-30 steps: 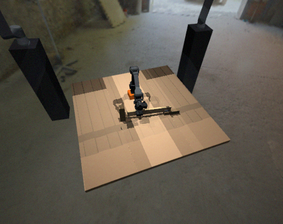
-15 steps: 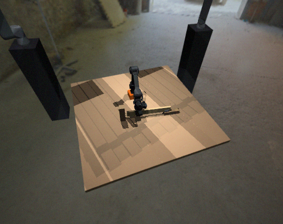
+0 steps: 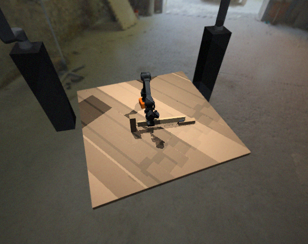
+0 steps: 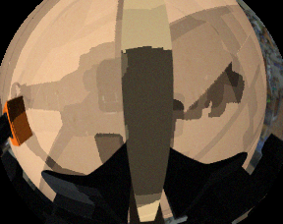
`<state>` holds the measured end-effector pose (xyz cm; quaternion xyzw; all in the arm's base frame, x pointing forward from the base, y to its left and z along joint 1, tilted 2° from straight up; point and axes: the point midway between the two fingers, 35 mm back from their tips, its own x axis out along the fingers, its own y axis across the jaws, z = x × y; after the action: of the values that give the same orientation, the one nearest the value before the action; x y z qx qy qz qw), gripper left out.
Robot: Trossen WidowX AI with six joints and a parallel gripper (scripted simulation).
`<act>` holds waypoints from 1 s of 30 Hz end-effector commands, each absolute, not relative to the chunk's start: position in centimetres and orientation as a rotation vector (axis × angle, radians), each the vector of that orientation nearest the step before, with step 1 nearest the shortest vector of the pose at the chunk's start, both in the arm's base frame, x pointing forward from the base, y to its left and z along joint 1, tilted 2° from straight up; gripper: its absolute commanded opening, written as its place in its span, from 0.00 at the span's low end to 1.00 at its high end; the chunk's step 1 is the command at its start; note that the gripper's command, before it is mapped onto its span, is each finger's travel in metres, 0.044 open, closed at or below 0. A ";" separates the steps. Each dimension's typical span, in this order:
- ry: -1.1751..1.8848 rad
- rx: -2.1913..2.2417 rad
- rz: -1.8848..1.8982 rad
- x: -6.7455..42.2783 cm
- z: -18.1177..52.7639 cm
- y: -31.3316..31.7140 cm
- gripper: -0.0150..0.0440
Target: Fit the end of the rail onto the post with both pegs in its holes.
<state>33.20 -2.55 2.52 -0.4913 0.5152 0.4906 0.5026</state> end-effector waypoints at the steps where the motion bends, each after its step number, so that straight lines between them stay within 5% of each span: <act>1: 1.242 -1.189 1.186 33.2 2.6 -2.8 0.25; 30: 1.242 -1.189 1.186 33.2 2.5 -3.6 0.25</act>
<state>33.12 -3.46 2.52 -0.4912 0.5154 0.4905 0.5025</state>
